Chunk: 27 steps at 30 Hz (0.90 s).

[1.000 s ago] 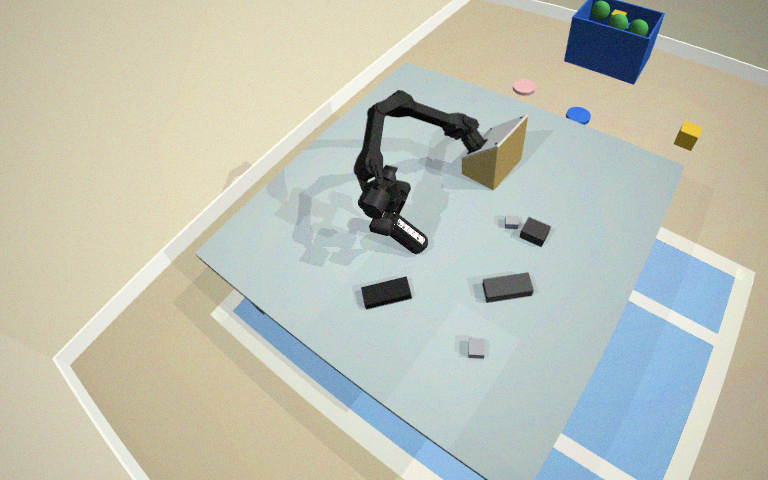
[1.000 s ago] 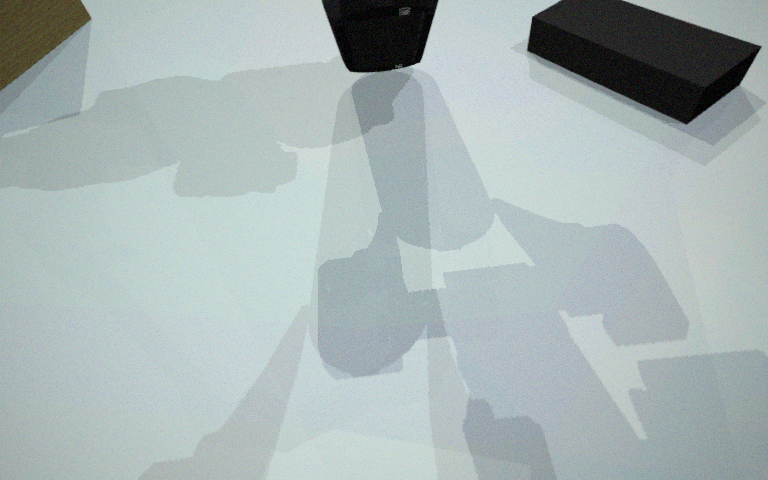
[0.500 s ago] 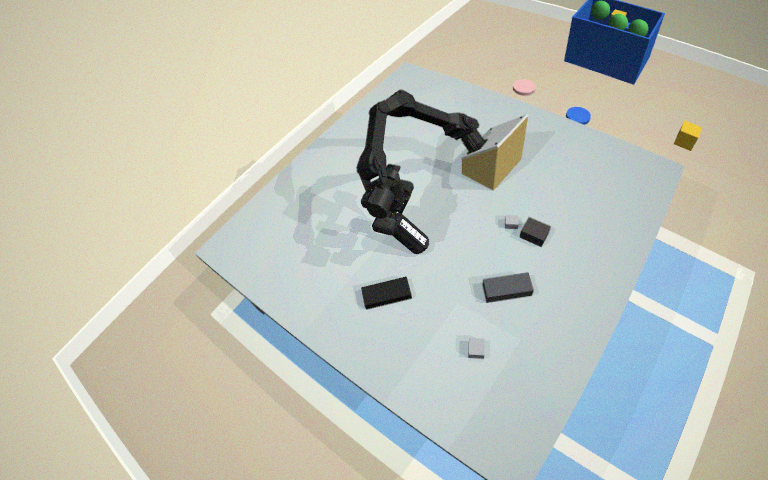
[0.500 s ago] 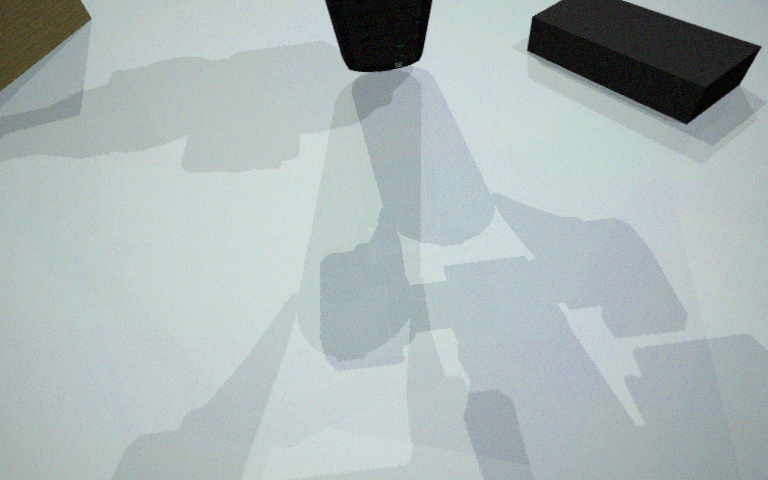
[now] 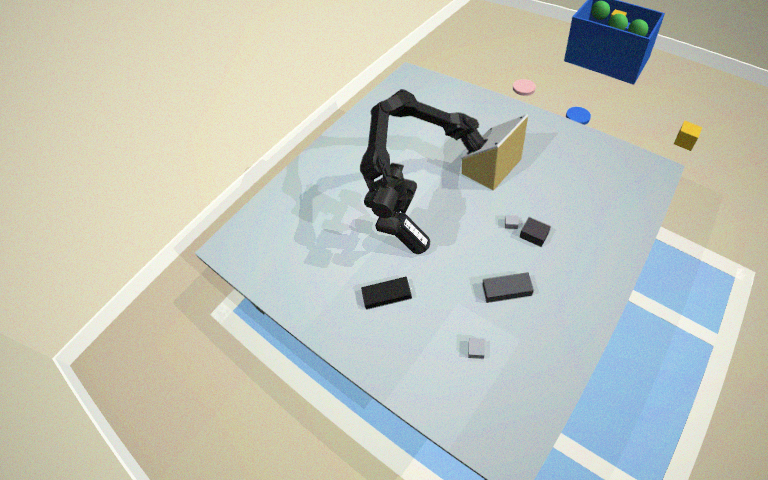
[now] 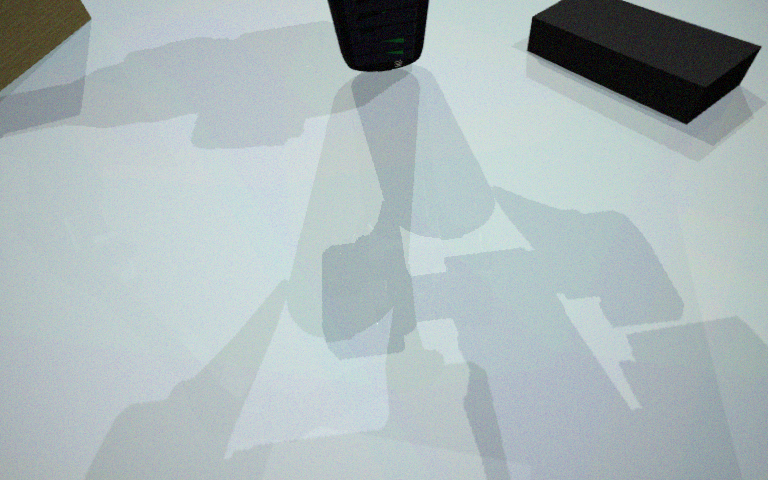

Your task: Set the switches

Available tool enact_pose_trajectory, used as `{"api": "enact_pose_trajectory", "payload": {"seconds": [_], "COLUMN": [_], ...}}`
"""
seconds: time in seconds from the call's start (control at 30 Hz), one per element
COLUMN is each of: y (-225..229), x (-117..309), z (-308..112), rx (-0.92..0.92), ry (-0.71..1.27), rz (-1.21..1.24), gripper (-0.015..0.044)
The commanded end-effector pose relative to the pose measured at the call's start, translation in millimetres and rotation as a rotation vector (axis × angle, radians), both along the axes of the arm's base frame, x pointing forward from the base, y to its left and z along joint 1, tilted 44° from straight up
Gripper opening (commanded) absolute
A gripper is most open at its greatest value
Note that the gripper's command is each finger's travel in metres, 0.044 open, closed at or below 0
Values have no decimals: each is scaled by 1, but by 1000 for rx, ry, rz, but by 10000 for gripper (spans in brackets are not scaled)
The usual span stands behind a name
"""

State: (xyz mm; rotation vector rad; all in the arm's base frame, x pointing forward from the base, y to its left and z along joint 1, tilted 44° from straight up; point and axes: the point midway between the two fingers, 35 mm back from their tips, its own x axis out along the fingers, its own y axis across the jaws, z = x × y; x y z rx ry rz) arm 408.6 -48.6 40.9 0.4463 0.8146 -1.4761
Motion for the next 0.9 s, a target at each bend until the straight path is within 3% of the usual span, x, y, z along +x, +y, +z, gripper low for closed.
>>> {"api": "enact_pose_trajectory", "payload": {"seconds": [0.0, 0.87], "y": [8, 26], "x": [-1, -5], "z": [-4, -13], "rx": [17, 18], "ry": [0, 0], "rz": [-2, -2], "gripper": [336, 336]}}
